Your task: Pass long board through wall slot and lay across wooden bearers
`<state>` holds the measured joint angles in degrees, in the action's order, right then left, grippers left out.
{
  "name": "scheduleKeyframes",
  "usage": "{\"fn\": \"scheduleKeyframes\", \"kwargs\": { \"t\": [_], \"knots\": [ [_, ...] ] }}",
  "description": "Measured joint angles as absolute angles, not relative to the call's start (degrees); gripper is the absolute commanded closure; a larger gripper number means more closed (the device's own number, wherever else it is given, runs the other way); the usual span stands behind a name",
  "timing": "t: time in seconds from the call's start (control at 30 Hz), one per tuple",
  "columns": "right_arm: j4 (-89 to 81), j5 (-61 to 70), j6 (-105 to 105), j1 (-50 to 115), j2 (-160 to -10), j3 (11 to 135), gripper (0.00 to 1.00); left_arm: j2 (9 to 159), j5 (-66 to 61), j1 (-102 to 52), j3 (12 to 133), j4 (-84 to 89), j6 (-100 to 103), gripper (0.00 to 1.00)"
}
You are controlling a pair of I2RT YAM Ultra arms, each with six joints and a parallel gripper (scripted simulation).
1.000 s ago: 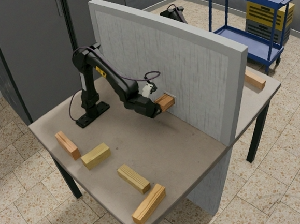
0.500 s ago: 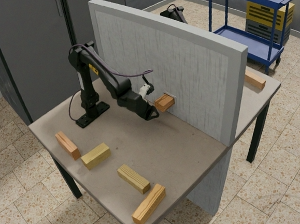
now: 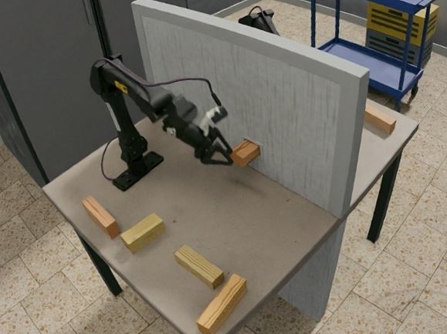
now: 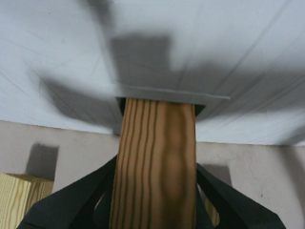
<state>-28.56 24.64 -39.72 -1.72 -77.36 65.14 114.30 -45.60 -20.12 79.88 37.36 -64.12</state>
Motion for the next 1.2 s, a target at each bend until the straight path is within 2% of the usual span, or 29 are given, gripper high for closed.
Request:
{"fn": "scheduleKeyframes", "kwargs": {
  "t": [0.53, 1.2],
  "knots": [
    [-4.84, 6.09, -2.50, -1.69, -59.86, 60.95, 0.28, 114.30, -45.60, -20.12, 79.88, 37.36, -64.12, 1.00],
    [0.14, -0.84, -0.30, 0.23, -59.81, 60.12, 0.28, 114.30, -45.80, -19.51, 79.88, 38.09, -65.41, 1.00]
  ]
}}
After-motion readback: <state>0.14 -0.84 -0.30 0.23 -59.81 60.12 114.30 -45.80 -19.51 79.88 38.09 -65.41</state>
